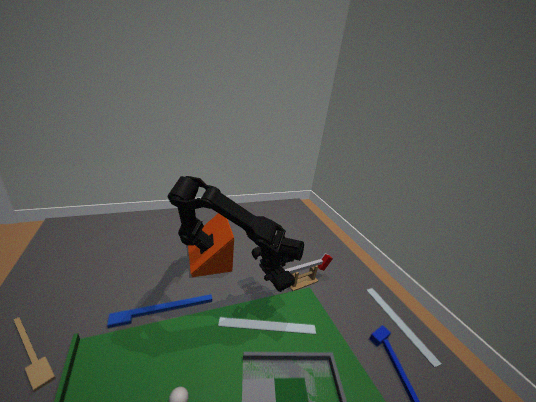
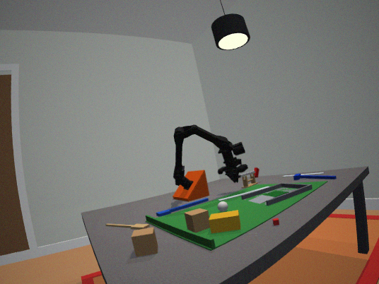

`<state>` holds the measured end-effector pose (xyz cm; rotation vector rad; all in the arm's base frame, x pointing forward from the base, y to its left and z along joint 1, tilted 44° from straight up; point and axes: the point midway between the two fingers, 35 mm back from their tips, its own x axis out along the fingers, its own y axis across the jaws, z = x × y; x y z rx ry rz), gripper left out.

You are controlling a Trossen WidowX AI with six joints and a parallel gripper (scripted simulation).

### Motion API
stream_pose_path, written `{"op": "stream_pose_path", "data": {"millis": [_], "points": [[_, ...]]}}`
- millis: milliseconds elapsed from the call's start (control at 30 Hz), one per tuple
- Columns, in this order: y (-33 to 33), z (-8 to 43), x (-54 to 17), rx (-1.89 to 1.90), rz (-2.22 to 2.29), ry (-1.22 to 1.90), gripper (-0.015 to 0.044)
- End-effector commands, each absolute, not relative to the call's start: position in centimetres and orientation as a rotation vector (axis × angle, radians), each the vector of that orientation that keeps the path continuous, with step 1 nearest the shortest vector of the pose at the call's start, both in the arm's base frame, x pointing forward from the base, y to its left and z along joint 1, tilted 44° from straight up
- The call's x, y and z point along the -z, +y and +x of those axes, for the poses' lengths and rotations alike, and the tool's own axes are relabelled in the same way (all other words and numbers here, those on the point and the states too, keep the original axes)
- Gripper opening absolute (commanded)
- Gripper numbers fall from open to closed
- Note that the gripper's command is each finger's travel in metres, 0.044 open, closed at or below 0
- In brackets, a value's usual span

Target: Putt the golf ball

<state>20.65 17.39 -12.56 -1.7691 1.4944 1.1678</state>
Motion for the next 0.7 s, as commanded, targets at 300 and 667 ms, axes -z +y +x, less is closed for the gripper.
{"op": "stream_pose_path", "data": {"millis": [300,667], "points": [[22.6,19.9,7.2,-1.181,-1.75,1.454,0.0],[19.8,22.5,4.2,-0.877,-1.592,1.544,0.0]]}}
